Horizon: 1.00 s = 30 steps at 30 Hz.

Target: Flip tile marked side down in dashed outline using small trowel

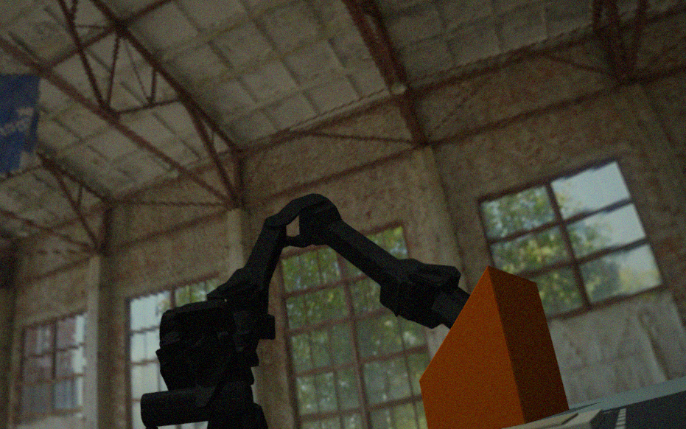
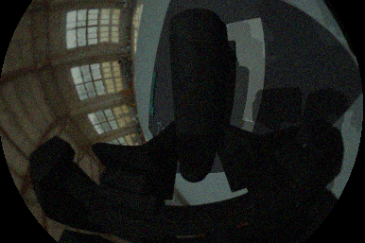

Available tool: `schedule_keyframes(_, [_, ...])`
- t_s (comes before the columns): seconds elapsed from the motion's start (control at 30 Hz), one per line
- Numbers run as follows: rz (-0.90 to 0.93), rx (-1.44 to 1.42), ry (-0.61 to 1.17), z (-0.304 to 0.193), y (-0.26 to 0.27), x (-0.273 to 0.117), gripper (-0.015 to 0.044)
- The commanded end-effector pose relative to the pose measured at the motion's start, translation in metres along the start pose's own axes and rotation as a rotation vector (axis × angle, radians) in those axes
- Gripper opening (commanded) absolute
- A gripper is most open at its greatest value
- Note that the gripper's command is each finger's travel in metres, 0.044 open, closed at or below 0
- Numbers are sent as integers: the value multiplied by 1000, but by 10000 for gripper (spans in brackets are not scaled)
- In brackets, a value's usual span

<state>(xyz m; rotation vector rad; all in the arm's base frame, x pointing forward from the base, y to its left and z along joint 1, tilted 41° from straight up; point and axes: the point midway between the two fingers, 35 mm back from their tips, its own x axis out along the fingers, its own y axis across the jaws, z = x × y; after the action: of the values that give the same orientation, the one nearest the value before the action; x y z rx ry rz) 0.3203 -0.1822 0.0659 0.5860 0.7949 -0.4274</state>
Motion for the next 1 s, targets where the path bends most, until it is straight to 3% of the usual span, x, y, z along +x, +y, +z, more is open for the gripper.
schedule_keyframes(0.0, [11,-6,2,0,1,2,105])
schedule_keyframes(0.27, [11,-6,2,0,1,2,300])
schedule_keyframes(0.6, [11,-5,2,0,1,-1,300])
schedule_keyframes(0.97, [7,-3,2,2,0,-42,300])
